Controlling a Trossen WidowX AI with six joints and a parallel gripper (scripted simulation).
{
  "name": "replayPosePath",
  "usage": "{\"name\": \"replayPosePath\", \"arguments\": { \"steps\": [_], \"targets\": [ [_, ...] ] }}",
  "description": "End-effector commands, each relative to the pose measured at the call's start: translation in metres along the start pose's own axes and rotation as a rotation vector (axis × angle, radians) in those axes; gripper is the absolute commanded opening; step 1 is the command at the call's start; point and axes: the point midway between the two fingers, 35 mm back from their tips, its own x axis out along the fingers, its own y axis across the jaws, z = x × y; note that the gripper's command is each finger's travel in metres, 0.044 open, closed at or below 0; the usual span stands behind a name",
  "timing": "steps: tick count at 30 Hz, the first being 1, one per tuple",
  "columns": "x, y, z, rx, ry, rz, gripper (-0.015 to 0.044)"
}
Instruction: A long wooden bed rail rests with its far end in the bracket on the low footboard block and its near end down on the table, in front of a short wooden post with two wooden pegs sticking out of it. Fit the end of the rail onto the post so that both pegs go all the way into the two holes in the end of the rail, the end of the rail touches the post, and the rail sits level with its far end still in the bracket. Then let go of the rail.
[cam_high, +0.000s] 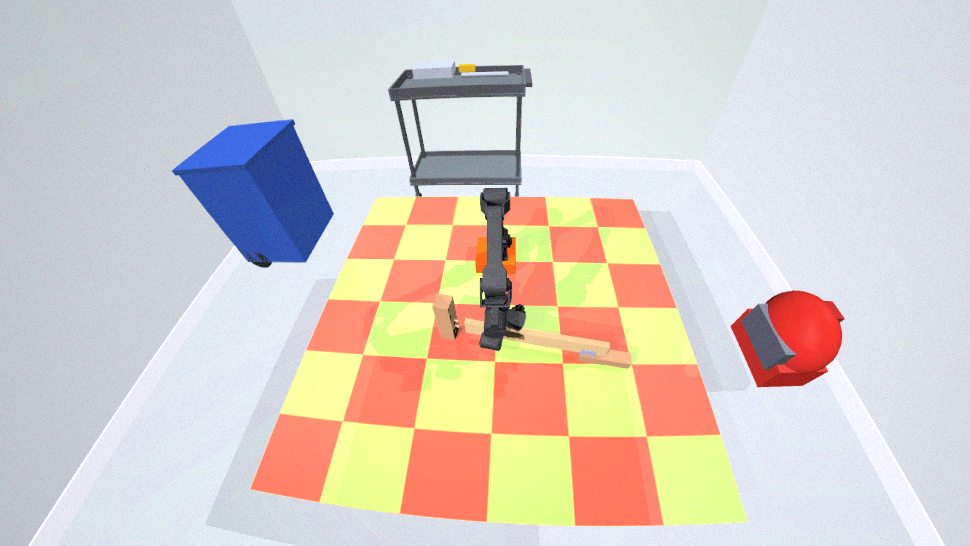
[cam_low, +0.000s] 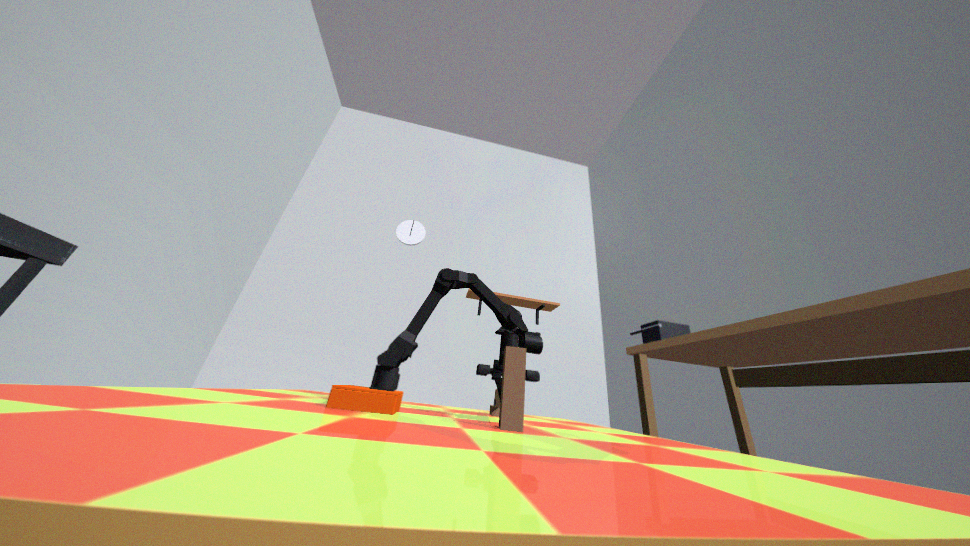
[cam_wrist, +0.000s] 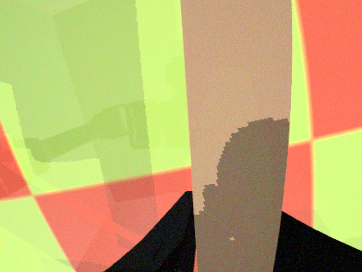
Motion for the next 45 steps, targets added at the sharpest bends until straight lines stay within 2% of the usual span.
{"name": "replayPosePath", "arguments": {
  "steps": [1, 45],
  "targets": [
    [-0.0018, -0.0001, 0.0008, 0.002, -0.006, -0.007, 0.0],
    [-0.0006, 0.0005, -0.0036, 0.002, -0.006, -0.007, 0.0]
  ]
}}
